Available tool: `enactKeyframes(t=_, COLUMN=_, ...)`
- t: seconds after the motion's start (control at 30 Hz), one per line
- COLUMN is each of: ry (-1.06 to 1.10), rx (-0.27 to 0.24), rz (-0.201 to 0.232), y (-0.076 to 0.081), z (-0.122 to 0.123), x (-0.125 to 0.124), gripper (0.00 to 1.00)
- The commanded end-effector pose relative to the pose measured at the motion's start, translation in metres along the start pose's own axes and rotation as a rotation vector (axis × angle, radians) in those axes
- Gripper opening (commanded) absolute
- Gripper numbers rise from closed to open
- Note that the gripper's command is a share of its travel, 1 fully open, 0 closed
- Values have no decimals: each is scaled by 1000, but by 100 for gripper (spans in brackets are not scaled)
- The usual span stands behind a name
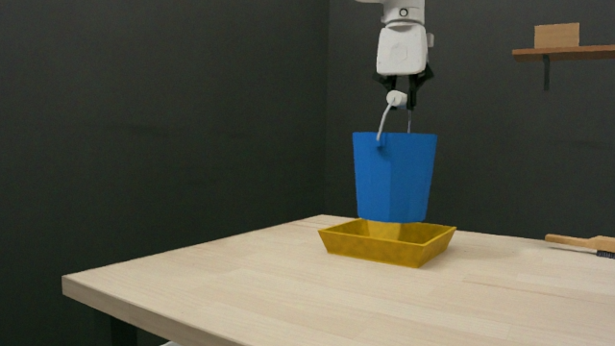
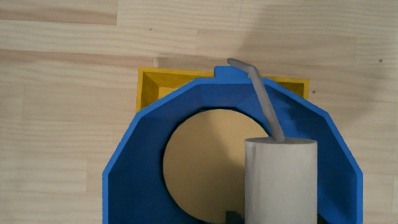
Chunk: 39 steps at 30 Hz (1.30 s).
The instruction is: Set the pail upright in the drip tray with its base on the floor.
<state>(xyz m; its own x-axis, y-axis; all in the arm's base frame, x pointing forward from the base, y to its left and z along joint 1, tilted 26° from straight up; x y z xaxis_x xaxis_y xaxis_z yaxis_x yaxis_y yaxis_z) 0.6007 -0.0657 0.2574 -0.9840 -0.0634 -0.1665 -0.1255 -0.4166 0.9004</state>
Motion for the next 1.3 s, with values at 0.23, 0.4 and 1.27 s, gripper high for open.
enactKeyframes(t=0.23, ry=1, rx=1, rz=-3, y=-10, z=0, x=-1, gripper=0)
enactKeyframes(t=0.4, ry=1, rx=1, rz=-3, y=-17, z=0, x=-1, gripper=0)
enactKeyframes(t=1.27, ry=1, rx=1, rz=-3, y=-45, z=0, x=-1, gripper=0)
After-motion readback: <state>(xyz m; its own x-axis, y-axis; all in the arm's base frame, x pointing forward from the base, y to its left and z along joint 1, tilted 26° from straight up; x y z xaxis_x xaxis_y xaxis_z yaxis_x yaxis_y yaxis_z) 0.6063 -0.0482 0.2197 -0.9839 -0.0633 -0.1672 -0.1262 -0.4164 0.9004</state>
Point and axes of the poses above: the point where the finger pads meet when closed, its own y axis back along the fingers, its own x axis across the jaws, z = x × y, the point moved 10 cm from there along y, back along the fingers, and after that the axes turned 9 degrees about -y, right-handed, at the moved point
